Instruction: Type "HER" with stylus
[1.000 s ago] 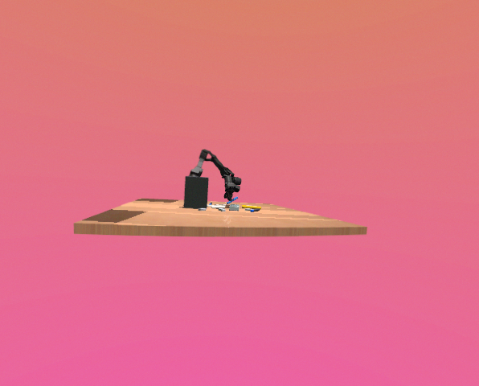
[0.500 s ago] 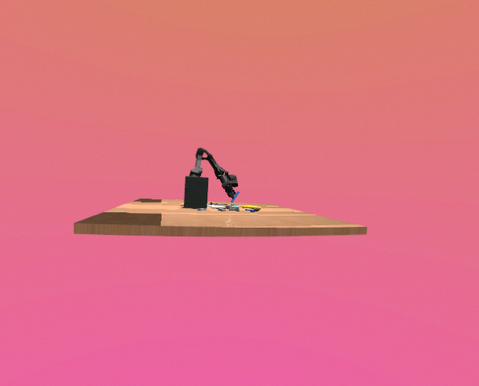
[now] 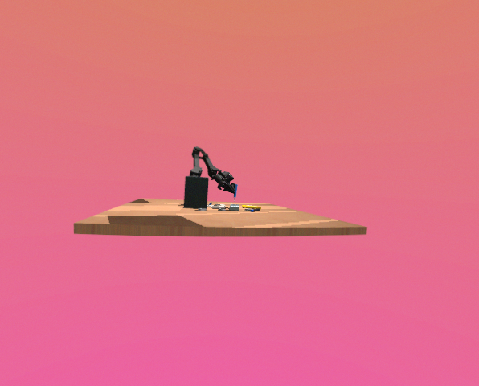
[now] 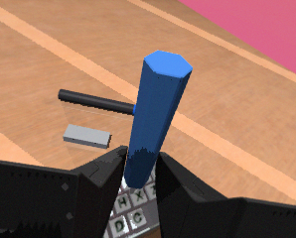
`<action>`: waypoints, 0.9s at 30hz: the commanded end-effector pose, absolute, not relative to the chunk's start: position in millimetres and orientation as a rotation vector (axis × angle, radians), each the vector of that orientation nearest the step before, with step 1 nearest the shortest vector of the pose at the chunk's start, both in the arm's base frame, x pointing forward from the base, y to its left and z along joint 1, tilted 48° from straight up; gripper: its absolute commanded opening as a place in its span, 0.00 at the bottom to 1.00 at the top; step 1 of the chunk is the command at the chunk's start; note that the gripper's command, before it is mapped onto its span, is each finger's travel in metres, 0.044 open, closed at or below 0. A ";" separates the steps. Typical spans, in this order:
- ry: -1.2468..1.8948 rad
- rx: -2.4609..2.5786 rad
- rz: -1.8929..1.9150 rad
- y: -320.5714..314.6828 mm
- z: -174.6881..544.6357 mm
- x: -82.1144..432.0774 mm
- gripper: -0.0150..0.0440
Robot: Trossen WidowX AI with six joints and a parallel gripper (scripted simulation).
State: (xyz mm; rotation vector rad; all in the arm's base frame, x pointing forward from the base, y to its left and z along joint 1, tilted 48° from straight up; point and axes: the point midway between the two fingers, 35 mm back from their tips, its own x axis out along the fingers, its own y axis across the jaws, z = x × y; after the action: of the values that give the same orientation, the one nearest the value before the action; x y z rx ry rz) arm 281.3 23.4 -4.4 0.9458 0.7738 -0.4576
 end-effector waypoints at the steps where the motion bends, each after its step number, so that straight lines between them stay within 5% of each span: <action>1: 0.716 0.995 -0.484 17.8 -1.4 280.3 0.25; 23: 0.718 0.996 -0.484 43.6 -24.4 282.1 0.25; 27: 0.718 0.996 -0.484 43.0 -24.6 283.3 0.39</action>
State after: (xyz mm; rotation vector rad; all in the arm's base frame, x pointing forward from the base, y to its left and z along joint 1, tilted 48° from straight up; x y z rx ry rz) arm 282.0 43.8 -24.9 0.9941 0.7251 -0.4804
